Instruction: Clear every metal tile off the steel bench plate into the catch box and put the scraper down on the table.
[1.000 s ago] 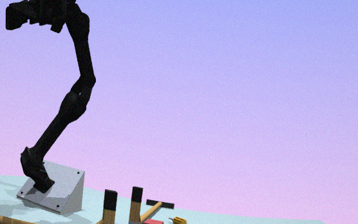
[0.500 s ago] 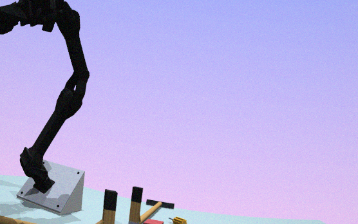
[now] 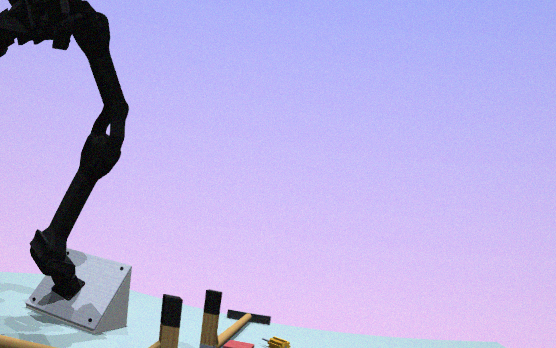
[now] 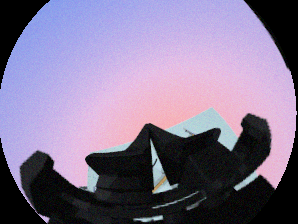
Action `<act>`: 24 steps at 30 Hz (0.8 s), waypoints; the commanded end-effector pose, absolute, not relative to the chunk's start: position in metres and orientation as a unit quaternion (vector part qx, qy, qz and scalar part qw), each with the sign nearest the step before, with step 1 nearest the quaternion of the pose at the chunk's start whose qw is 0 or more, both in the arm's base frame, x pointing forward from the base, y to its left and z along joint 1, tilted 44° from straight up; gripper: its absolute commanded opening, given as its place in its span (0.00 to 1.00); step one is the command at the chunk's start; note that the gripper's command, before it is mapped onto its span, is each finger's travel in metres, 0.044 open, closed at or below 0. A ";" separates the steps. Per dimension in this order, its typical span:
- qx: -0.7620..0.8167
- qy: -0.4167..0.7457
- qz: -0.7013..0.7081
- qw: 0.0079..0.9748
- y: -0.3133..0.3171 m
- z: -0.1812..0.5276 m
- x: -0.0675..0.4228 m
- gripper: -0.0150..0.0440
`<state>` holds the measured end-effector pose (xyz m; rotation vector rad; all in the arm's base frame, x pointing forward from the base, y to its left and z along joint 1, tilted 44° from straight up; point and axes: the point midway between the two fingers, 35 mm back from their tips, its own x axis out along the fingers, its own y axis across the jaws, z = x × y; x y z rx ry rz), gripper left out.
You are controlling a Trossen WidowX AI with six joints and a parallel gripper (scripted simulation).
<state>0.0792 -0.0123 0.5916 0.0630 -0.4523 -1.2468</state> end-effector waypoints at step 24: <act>0.125 -0.199 -0.557 0.796 -0.054 0.578 0.057 0.25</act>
